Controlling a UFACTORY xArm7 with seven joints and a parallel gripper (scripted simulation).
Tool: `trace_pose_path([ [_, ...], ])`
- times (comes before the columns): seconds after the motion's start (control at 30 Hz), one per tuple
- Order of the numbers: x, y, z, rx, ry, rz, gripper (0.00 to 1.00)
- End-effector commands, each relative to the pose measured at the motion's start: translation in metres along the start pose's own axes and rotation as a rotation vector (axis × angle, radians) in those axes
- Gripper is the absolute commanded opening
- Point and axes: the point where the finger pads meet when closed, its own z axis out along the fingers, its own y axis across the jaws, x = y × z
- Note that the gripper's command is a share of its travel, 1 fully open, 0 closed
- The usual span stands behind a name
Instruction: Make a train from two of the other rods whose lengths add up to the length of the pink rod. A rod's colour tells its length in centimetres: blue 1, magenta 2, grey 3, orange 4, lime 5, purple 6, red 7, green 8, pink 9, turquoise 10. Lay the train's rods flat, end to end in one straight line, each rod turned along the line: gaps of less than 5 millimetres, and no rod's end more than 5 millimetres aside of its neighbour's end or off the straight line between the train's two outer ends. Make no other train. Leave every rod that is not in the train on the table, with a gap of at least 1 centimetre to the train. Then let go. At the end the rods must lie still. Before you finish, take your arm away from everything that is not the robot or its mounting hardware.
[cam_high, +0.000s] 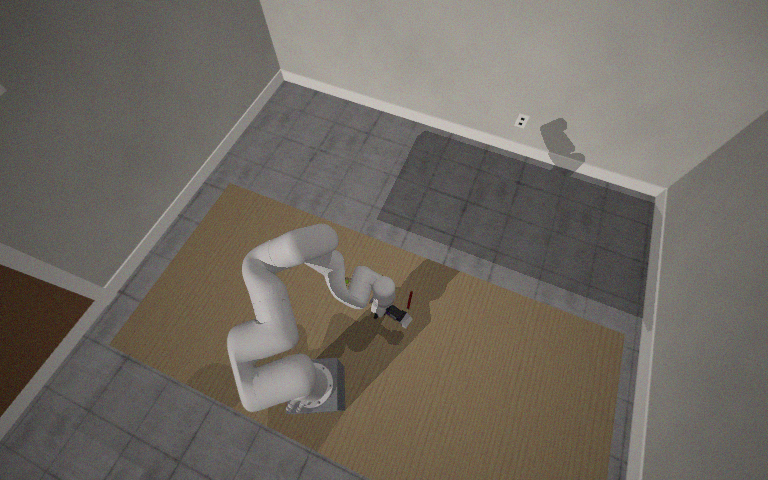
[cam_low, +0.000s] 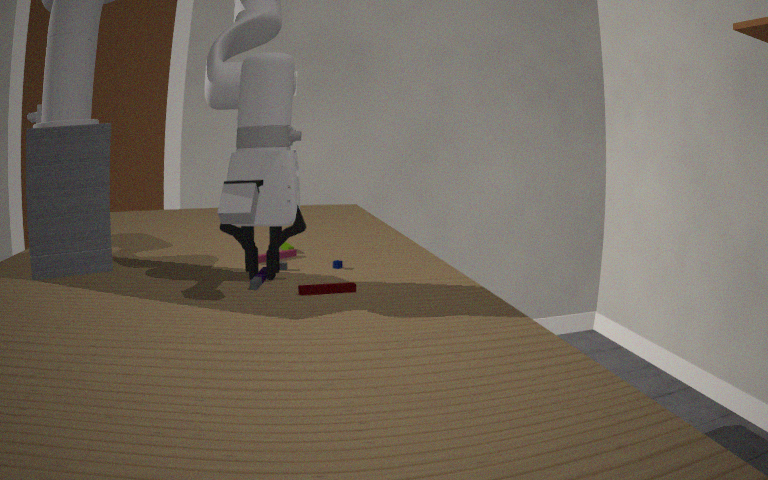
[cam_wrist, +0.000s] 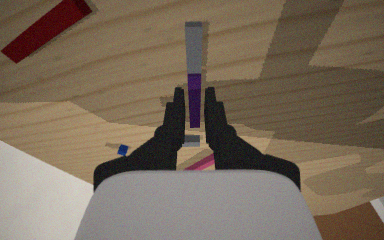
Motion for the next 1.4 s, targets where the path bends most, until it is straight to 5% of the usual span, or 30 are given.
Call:
trace_pose_path([
  [0.0, 0.000, -0.001, -0.001, 0.003, 0.000, 0.001, 0.20],
  [0.57, 0.000, -0.001, -0.005, 0.003, 0.000, 0.001, 0.24],
  [1.07, 0.000, -0.001, -0.074, 0.003, 0.000, 0.001, 0.24],
  [1.37, 0.000, -0.001, -0.090, 0.003, 0.000, 0.001, 0.24],
])
